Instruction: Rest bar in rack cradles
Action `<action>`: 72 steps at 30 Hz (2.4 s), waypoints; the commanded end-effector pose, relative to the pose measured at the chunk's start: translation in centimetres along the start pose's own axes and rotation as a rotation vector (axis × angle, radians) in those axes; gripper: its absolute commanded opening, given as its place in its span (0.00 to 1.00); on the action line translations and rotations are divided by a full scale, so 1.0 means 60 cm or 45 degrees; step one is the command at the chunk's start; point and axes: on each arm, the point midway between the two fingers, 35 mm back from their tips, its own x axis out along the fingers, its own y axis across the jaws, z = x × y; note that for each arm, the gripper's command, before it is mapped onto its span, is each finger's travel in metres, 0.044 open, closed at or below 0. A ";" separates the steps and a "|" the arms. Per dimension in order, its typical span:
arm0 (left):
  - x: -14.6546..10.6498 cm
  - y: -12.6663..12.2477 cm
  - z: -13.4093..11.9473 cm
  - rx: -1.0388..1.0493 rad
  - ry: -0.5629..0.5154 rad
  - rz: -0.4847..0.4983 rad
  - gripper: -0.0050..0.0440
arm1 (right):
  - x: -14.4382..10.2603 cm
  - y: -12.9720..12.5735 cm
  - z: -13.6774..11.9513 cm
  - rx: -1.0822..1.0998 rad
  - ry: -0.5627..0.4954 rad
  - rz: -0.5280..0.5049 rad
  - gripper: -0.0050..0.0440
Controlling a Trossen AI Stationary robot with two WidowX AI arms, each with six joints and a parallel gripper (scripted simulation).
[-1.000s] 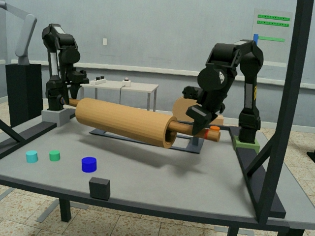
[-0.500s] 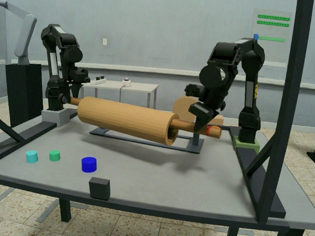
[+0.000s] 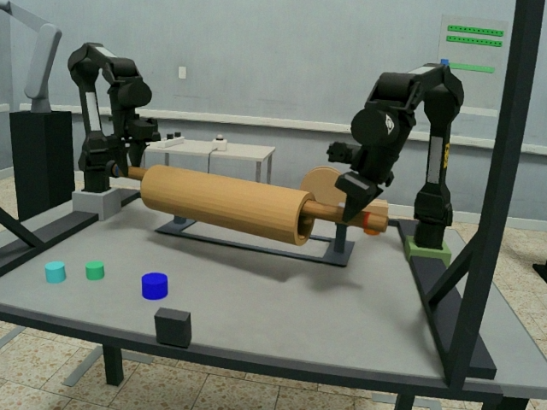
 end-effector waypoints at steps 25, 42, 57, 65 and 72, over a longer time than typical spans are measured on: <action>-0.033 0.062 0.004 -0.063 -0.066 -0.002 0.20 | -0.042 -0.106 0.025 -0.039 -0.032 0.118 0.20; -0.042 0.116 -0.001 -0.114 -0.063 0.020 0.20 | -0.041 -0.199 0.033 -0.096 -0.034 0.118 0.20; -0.045 0.122 0.001 -0.117 -0.067 0.036 0.20 | -0.036 -0.205 0.030 -0.110 -0.032 0.110 0.20; -0.049 0.134 0.000 -0.130 -0.069 0.033 0.20 | -0.033 -0.232 0.031 -0.124 -0.027 0.102 0.20; -0.053 0.154 -0.001 -0.149 -0.070 0.039 0.20 | -0.033 -0.266 0.034 -0.146 -0.026 0.104 0.20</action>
